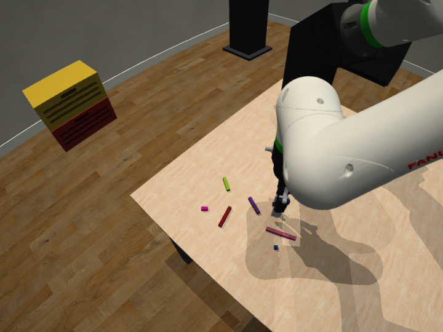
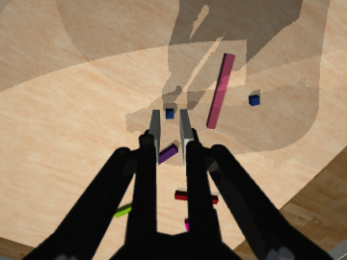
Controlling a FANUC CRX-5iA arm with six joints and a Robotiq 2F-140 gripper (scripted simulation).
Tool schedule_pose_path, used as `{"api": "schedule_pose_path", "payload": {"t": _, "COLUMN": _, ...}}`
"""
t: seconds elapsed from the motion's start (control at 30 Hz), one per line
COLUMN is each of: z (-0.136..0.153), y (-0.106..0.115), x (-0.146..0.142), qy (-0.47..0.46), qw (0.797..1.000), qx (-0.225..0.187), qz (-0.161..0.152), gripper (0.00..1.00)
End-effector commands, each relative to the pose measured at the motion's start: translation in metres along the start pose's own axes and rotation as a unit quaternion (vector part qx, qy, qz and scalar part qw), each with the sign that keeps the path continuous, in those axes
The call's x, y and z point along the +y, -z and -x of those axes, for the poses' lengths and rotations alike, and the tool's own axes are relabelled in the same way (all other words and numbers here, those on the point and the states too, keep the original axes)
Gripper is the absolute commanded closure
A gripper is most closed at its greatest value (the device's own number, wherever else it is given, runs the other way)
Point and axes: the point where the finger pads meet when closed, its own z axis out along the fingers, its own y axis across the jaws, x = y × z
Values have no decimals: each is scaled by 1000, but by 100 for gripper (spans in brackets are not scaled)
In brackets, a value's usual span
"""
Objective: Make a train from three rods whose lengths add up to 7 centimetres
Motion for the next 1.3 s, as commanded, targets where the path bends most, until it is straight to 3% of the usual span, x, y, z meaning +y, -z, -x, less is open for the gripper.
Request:
{"api": "schedule_pose_path", "payload": {"t": 0.0, "z": 0, "y": -3, "x": 0, "qy": 0, "qw": 1000, "qx": 0, "qz": 0, "gripper": 85}}
{"api": "schedule_pose_path", "payload": {"t": 1.27, "z": 0, "y": -7, "x": 0, "qy": 0, "qw": 1000, "qx": 0, "qz": 0, "gripper": 85}}
